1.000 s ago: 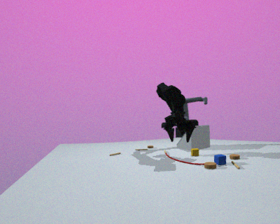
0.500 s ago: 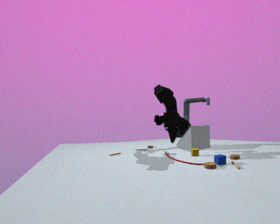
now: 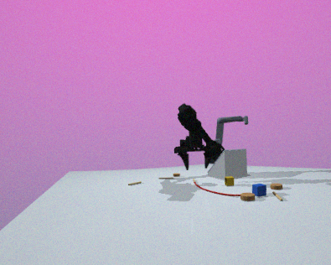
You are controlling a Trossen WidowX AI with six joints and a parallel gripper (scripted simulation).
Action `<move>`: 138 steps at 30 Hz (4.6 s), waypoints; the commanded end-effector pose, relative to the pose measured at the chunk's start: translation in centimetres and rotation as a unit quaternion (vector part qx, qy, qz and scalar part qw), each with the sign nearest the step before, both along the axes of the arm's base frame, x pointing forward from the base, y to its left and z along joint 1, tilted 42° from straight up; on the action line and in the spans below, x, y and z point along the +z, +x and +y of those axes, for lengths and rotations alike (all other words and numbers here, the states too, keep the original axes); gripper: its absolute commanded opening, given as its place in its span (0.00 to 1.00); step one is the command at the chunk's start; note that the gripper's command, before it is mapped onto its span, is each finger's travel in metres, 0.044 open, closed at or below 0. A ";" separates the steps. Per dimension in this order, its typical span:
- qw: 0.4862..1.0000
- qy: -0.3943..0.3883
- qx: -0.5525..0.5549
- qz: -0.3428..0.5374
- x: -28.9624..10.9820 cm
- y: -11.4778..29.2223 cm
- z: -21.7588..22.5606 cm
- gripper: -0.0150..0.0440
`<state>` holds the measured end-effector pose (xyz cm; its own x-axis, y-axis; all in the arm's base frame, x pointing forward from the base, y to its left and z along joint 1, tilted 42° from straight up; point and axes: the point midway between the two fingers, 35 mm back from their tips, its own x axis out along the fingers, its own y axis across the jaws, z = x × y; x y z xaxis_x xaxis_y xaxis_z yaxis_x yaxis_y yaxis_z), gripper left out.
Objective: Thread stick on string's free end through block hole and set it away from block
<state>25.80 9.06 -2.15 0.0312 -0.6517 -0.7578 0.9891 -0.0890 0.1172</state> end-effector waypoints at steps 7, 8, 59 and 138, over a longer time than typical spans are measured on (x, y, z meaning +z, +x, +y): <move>0.980 -0.002 -0.148 -0.130 1.1 0.0 -1.4 1.00; 0.980 -0.002 -0.148 -0.130 1.1 0.0 -1.4 1.00; 0.980 -0.002 -0.148 -0.130 -2.1 0.3 -4.2 0.46; 0.980 0.000 -0.151 -0.131 1.2 0.1 -1.3 0.25</move>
<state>25.80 7.44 -1.36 0.0292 -0.6654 -0.7459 0.8585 -0.3656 0.3596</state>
